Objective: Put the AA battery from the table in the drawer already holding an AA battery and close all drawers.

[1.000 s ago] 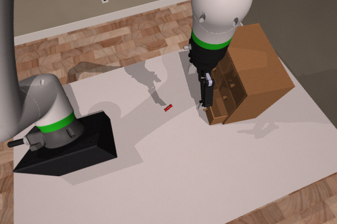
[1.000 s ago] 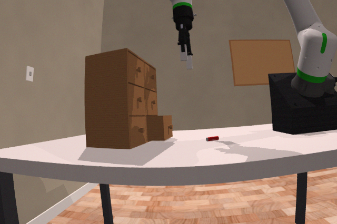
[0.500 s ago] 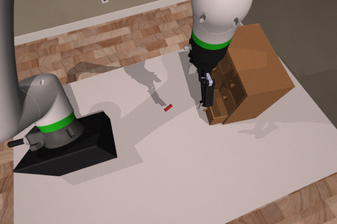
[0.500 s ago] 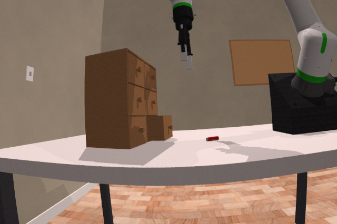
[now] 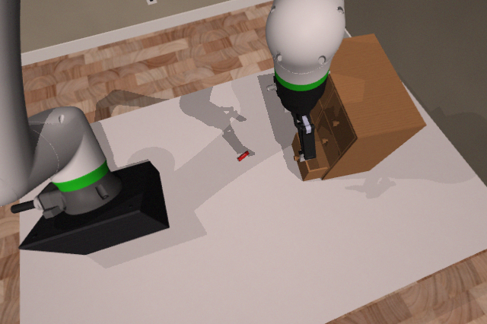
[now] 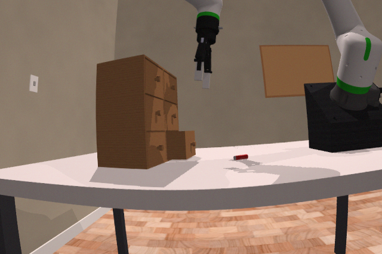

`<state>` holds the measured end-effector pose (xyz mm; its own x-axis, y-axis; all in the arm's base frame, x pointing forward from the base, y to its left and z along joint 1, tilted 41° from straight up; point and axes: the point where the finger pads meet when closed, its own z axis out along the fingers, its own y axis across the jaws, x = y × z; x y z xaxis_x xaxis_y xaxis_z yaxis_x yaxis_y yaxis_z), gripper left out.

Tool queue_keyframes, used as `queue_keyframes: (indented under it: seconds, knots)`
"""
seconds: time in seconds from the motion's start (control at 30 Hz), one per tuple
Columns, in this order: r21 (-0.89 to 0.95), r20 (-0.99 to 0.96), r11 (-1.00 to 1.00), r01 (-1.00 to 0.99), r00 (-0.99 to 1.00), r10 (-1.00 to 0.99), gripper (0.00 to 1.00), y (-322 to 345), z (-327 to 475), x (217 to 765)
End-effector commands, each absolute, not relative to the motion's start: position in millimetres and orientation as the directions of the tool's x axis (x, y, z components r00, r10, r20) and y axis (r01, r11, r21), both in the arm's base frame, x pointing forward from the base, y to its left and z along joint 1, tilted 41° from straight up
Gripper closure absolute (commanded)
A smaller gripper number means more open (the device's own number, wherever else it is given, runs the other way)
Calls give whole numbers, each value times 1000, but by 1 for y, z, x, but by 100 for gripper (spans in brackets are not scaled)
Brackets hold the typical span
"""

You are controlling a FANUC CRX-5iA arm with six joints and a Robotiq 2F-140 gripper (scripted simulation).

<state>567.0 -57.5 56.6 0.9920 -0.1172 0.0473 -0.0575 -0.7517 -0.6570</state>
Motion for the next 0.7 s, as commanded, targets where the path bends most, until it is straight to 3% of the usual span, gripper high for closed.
queue_keyframes:
  seconds: [0.0, 0.27, 0.67]
  knots:
    - [-663, 136, -747, -55, 972, -192, 0, -40, 32, 595]
    - [-669, 223, -741, -49, 938, -264, 0, -21, 7, 624]
    - [-670, 229, -741, -49, 936, -268, 0, -20, 5, 626]
